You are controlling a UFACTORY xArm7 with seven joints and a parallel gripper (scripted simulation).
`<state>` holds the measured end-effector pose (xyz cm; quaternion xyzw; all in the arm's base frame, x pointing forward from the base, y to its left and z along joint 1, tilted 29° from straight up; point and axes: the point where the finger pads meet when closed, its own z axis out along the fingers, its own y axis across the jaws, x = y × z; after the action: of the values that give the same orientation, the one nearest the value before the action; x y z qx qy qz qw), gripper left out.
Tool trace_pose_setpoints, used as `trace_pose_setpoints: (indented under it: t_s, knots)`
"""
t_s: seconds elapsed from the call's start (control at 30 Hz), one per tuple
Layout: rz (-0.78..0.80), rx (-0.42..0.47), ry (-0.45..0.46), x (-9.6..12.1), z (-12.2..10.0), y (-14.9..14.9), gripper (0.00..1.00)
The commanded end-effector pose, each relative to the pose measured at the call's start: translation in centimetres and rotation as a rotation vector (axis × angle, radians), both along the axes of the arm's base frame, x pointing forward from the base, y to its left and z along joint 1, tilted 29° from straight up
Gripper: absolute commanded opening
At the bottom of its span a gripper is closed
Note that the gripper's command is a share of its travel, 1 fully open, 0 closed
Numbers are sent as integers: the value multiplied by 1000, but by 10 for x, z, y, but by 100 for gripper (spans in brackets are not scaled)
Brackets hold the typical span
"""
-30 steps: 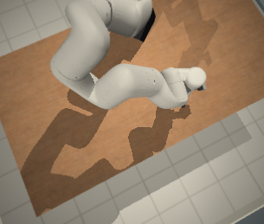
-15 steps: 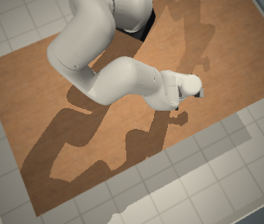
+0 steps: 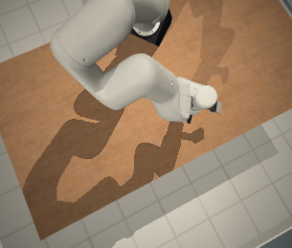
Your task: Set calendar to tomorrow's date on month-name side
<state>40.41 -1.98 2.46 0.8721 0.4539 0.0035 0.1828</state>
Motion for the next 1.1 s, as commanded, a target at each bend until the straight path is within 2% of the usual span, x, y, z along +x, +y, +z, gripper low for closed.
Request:
trace_pose_setpoints:
  t_s: [0.0, 1.07]
  knots:
    - [-69, -72, -142, 0, 0, 0, 100]
    - [-154, -50, -175, 0, 1, -1, 100]
